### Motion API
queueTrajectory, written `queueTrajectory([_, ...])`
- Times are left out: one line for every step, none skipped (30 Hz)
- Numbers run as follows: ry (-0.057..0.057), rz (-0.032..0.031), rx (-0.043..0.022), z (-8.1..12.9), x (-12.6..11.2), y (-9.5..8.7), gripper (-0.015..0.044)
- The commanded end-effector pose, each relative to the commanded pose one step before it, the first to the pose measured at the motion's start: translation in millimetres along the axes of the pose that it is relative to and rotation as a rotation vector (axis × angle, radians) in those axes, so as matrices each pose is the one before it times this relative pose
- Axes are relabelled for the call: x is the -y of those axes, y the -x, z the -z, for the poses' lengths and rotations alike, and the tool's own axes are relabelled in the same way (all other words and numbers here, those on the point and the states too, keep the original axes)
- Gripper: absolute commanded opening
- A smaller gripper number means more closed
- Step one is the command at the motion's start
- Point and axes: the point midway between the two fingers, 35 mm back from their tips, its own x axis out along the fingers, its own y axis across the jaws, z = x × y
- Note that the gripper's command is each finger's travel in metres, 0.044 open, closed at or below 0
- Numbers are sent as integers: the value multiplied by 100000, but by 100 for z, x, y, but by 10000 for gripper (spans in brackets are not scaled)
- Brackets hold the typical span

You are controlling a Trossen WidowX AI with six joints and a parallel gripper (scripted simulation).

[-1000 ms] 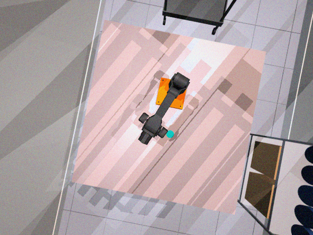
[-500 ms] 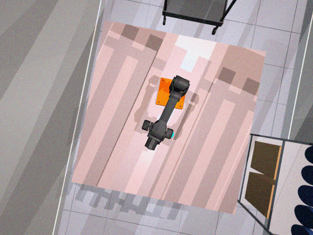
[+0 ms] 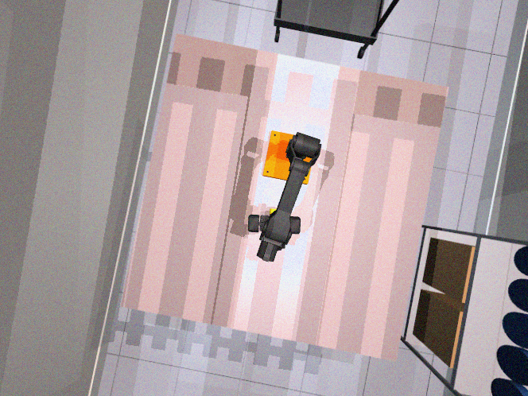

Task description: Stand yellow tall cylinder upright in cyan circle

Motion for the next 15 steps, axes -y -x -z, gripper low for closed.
queueTrajectory([7166,322,-102,-415,-694,142,105])
queueTrajectory([2042,-11,-32,-135,-213,10,105])
queueTrajectory([2042,-12,-32,-138,-212,10,105])
queueTrajectory([2042,-12,-31,-141,-211,10,105])
queueTrajectory([2042,-12,-31,-143,-210,9,105])
queueTrajectory([2042,-12,-31,-146,-208,9,105])
queueTrajectory([2042,-12,-31,-149,-207,9,105])
queueTrajectory([2042,-12,-30,-152,-205,9,105])
queueTrajectory([2042,-12,-30,-154,-204,9,105])
queueTrajectory([2042,-12,-30,-157,-202,9,105])
queueTrajectory([2042,-12,-30,-160,-201,9,105])
queueTrajectory([2042,-12,-30,-163,-199,9,105])
queueTrajectory([2042,-12,-29,-165,-197,9,105])
queueTrajectory([2042,-12,-29,-168,-196,9,105])
queueTrajectory([2042,-12,-29,-171,-194,9,105])
